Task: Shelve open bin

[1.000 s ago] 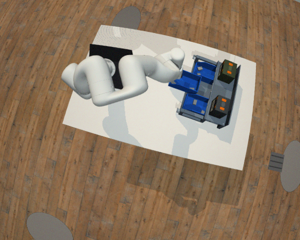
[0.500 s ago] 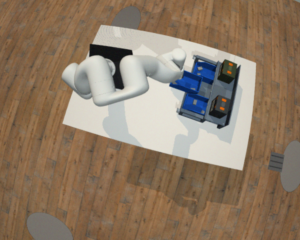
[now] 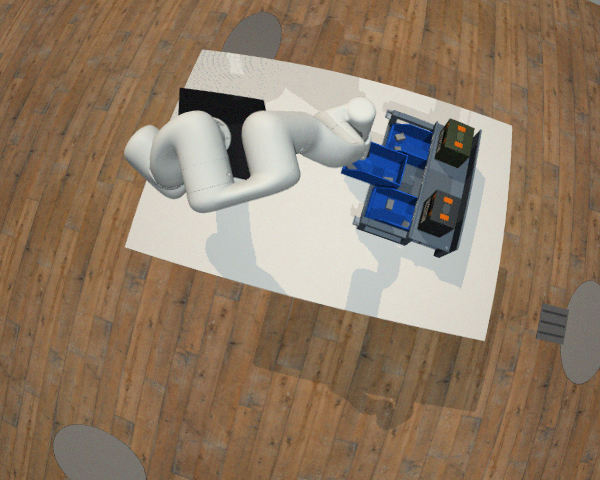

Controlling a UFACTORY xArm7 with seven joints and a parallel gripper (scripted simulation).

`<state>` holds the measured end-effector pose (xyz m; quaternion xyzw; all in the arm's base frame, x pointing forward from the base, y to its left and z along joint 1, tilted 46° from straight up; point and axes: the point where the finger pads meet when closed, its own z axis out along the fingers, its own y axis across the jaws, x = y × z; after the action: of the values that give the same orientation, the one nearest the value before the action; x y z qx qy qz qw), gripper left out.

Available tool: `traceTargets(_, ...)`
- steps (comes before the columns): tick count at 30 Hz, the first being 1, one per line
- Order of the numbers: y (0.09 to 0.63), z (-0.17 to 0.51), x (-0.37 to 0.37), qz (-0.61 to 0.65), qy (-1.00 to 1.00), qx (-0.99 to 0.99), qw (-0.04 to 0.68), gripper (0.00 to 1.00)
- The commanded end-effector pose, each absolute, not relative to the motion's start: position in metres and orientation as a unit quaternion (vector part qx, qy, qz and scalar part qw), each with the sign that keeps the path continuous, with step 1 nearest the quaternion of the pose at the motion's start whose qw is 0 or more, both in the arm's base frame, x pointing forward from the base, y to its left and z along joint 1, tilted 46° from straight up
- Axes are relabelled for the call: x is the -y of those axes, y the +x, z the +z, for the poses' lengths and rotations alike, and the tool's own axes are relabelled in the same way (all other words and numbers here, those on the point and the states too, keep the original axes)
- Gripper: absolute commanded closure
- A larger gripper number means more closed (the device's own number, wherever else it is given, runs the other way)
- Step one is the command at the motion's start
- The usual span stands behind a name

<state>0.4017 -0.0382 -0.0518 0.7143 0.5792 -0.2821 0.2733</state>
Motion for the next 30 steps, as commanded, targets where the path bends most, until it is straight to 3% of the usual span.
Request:
traceTargets(1, 0.409, -0.051, 0.037, -0.28, 0.714, -0.58, 0.274, 1.0)
traceTargets(30, 0.422, -0.05, 0.04, -0.28, 0.714, -0.58, 0.274, 1.0)
